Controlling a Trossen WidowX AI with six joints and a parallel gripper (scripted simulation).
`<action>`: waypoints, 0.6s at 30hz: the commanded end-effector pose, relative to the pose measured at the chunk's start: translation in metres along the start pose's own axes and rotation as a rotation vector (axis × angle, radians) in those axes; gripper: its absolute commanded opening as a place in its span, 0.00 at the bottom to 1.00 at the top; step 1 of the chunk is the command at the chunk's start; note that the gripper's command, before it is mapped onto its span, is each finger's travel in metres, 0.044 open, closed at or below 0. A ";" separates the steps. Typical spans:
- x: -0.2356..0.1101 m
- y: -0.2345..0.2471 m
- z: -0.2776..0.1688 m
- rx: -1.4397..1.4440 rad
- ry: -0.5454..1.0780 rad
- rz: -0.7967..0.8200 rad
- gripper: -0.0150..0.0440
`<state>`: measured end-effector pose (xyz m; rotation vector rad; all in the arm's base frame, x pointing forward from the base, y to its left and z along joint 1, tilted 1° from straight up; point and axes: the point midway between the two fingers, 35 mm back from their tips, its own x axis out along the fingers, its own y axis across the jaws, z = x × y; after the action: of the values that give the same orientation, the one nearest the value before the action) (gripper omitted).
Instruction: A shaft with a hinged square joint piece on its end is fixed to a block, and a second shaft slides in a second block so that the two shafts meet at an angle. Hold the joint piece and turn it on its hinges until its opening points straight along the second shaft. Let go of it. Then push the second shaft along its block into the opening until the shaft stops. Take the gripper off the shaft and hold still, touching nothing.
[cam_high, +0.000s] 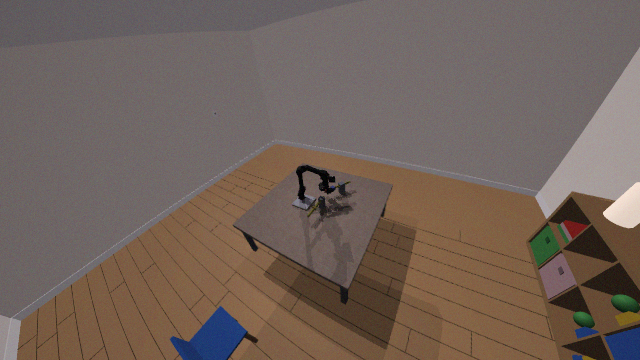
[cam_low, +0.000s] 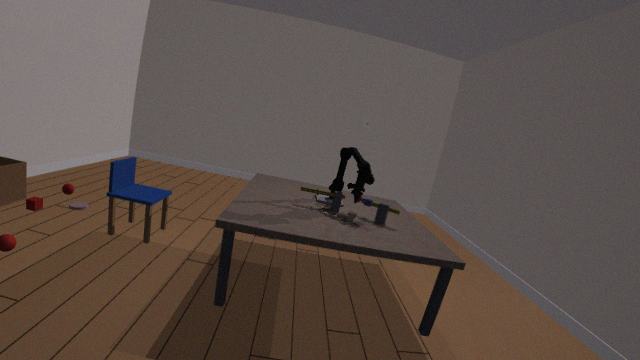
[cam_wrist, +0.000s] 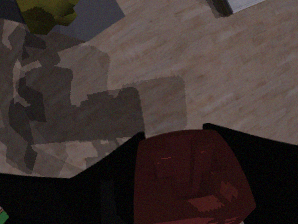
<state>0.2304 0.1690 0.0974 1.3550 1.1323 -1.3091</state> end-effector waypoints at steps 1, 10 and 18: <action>0.002 0.003 0.000 -0.059 0.041 -0.002 0.25; 0.006 0.009 0.000 -0.194 0.122 -0.015 0.25; 0.009 0.015 -0.002 -0.309 0.200 -0.035 0.25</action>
<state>0.2433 0.1679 0.0900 1.2674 1.3878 -1.0332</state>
